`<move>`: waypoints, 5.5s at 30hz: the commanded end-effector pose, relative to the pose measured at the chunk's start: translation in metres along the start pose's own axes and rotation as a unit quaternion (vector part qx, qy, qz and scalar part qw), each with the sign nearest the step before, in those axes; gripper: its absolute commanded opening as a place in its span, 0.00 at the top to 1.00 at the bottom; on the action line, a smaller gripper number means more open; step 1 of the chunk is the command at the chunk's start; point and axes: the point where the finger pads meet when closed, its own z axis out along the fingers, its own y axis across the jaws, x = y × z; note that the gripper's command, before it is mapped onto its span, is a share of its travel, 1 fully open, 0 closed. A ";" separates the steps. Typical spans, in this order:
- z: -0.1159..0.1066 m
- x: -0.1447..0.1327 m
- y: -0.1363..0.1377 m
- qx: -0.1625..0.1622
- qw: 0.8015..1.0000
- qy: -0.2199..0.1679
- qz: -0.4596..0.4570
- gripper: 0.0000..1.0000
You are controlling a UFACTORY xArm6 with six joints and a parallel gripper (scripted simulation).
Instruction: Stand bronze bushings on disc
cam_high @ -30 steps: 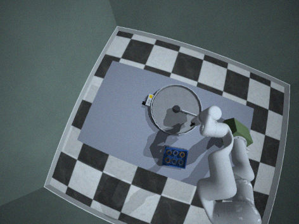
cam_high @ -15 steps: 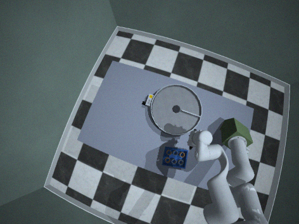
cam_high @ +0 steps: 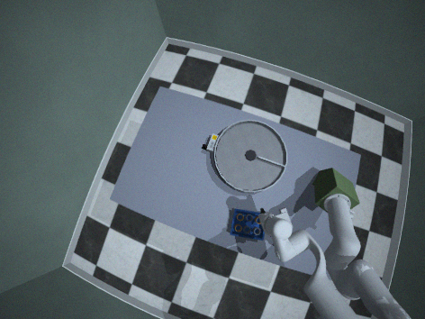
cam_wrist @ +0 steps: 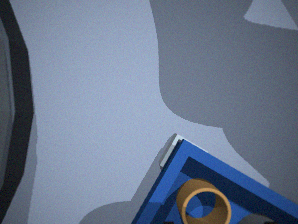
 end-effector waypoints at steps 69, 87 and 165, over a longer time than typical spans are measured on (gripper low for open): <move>0.065 -0.012 0.010 0.017 0.998 -0.004 -0.053 0.52; 0.072 -0.012 0.009 0.017 0.998 -0.004 -0.053 0.52; 0.096 -0.012 0.009 0.017 0.998 -0.004 -0.053 1.00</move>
